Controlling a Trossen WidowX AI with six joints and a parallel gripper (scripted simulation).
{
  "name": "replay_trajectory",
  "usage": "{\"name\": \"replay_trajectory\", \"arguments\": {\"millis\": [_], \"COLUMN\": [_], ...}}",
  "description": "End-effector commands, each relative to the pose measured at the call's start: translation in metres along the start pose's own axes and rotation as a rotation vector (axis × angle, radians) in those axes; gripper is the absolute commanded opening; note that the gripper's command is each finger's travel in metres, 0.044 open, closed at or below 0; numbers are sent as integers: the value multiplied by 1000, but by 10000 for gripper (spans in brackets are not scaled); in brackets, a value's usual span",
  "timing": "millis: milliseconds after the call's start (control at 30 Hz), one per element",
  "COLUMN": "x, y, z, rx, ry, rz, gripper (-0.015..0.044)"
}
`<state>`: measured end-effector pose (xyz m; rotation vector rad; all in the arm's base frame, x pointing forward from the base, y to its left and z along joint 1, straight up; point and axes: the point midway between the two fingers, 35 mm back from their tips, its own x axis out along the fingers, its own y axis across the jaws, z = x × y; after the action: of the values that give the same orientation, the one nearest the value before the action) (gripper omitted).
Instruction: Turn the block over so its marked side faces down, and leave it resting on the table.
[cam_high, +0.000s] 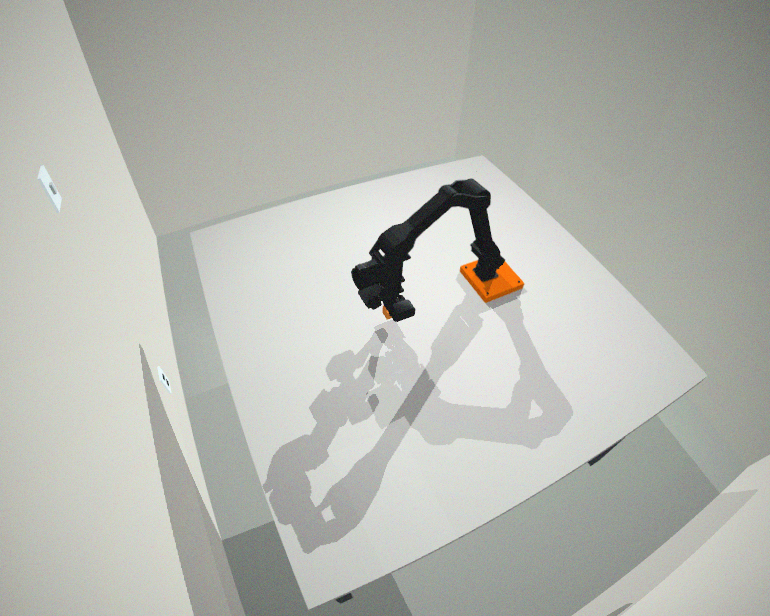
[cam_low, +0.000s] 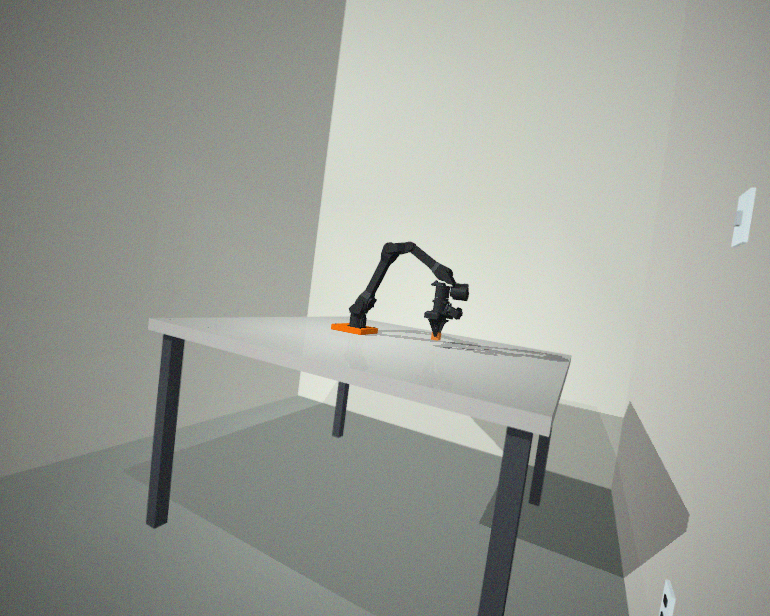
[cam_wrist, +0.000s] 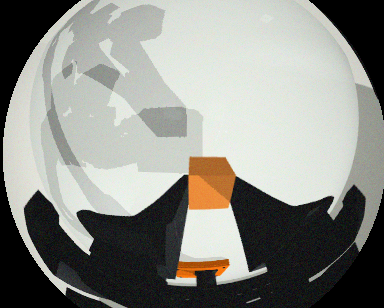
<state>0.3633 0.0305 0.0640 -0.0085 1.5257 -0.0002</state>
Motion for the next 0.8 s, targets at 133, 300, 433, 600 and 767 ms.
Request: {"name": "replay_trajectory", "arguments": {"millis": [133,300,433,600,767], "x": [2,4,6,8,8], "y": [1,1,1,1,1], "z": [1,2,2,2,0], "rx": [-4,-5,-5,-5,-4], "ry": [-79,-155,-216,-292,-368], "rz": [3,2,2,2,3], "gripper": [0,0,0,0,0]}}
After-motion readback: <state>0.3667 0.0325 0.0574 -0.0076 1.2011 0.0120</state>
